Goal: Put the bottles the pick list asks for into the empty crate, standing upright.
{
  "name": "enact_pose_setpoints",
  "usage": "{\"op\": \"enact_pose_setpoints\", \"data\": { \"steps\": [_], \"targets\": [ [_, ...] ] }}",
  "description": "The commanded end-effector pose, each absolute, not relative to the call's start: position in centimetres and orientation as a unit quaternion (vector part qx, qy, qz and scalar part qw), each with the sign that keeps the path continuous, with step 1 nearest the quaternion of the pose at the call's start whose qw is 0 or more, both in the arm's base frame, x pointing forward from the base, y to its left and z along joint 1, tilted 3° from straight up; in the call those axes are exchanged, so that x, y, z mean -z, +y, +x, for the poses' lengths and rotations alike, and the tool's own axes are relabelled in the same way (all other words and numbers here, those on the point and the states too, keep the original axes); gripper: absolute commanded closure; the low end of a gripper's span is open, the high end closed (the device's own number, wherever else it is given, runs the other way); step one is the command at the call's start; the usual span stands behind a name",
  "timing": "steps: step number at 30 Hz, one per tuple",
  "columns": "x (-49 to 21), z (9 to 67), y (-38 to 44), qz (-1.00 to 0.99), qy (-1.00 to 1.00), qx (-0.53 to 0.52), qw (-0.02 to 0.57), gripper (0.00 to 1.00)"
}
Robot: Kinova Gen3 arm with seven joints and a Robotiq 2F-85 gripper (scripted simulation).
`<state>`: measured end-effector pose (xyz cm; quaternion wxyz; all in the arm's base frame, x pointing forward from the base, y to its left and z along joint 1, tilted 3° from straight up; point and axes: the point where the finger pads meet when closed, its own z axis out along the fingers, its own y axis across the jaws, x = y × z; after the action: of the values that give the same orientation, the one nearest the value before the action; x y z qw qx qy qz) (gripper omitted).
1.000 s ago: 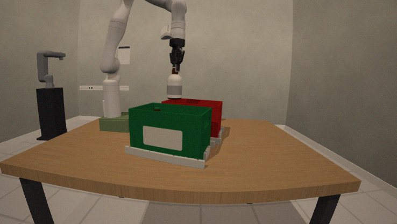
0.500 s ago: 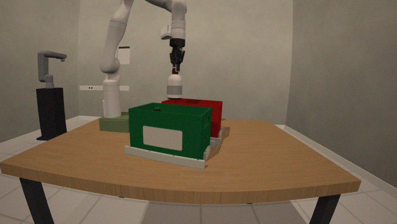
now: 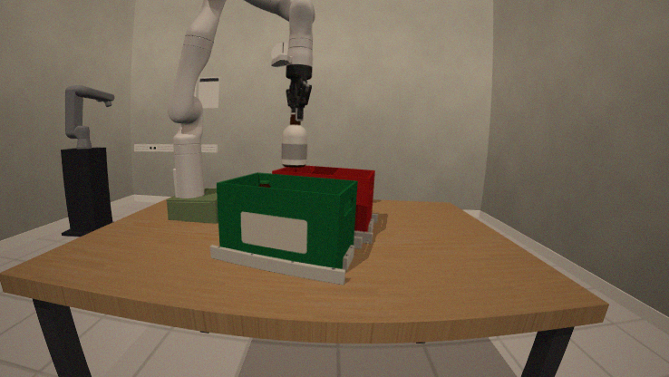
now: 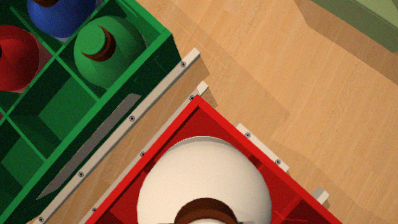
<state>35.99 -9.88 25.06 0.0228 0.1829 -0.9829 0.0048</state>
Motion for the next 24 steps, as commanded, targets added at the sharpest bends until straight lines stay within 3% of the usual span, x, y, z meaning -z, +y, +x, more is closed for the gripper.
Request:
{"op": "enact_pose_setpoints", "data": {
  "steps": [1, 24],
  "targets": [
    [-25.1, 36.0, -9.9, 0.183, -0.983, -0.005, 0.022, 0.9],
    [-23.3, 36.0, -9.9, 0.183, -0.983, -0.005, 0.022, 0.9]
  ]
}}
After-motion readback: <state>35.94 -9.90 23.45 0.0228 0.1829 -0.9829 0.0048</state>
